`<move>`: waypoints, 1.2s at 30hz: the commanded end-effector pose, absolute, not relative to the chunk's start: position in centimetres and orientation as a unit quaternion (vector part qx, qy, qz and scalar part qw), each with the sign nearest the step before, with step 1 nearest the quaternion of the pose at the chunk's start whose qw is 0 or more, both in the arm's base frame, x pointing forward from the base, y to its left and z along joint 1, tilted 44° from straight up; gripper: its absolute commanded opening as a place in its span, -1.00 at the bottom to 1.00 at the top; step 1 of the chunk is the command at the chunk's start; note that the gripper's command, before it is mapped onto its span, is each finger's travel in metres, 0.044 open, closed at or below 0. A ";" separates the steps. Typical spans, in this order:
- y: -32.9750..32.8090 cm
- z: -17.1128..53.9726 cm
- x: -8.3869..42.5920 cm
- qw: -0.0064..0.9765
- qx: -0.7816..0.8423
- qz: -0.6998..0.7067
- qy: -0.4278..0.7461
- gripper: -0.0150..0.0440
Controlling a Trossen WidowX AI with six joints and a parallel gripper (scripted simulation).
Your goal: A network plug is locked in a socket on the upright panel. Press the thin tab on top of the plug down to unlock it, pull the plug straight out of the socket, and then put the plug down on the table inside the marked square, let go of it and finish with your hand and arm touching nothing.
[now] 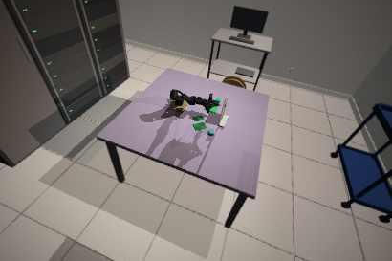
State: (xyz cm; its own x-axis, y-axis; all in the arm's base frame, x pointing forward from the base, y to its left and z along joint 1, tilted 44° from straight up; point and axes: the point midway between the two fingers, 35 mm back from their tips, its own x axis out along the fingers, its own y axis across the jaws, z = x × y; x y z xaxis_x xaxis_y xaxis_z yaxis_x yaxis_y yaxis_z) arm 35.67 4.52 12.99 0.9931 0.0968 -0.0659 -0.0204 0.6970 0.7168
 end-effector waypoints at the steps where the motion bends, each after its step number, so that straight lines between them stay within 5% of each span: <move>1: 4.5 12.9 35.3 0.919 0.389 0.029 0.050 -0.49; 36: 4.8 12.5 33.1 0.919 0.389 0.029 0.050 -0.49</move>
